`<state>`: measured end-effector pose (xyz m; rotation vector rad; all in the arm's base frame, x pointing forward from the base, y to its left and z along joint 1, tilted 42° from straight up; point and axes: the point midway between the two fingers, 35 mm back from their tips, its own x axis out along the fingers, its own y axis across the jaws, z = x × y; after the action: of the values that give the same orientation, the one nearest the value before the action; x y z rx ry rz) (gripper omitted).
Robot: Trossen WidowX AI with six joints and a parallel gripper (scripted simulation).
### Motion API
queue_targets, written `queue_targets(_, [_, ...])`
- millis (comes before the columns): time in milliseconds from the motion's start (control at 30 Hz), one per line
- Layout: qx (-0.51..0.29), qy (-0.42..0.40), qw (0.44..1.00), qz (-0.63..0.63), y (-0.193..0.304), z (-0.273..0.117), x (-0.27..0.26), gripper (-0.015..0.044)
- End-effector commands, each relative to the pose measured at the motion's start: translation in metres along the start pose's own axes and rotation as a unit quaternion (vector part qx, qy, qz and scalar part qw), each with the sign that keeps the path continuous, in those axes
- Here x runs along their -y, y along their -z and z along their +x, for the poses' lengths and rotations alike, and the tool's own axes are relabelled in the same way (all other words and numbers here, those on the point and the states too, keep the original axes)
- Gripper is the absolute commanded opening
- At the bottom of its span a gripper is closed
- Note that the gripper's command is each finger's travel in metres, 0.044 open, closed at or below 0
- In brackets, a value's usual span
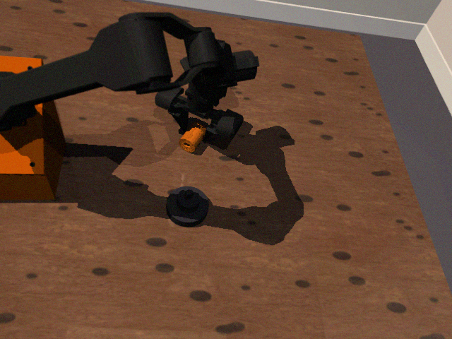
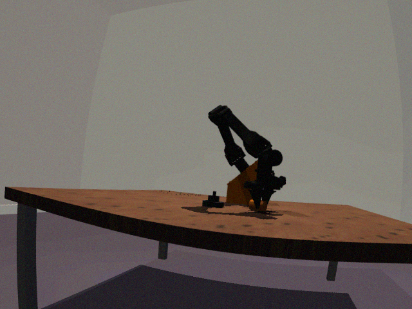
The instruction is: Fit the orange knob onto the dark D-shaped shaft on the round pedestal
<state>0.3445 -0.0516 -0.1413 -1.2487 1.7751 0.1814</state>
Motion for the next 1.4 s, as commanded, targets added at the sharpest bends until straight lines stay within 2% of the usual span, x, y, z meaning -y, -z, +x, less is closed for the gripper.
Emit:
queue_targets(0, [-0.001, 0.002, 1.0, -0.003, 0.0, 0.0, 0.0, 0.024])
queue_targets(133, [-0.001, 0.002, 1.0, -0.003, 0.0, 0.0, 0.0, 0.024])
queue_targets(433, [-0.001, 0.002, 1.0, -0.003, 0.0, 0.0, 0.0, 0.0181])
queue_targets(567, [0.001, 0.002, 1.0, -0.002, 0.0, 0.0, 0.0, 0.0181])
queue_targets(1367, [0.185, -0.001, 0.983, -0.002, 0.02, -0.012, 0.0, 0.0181])
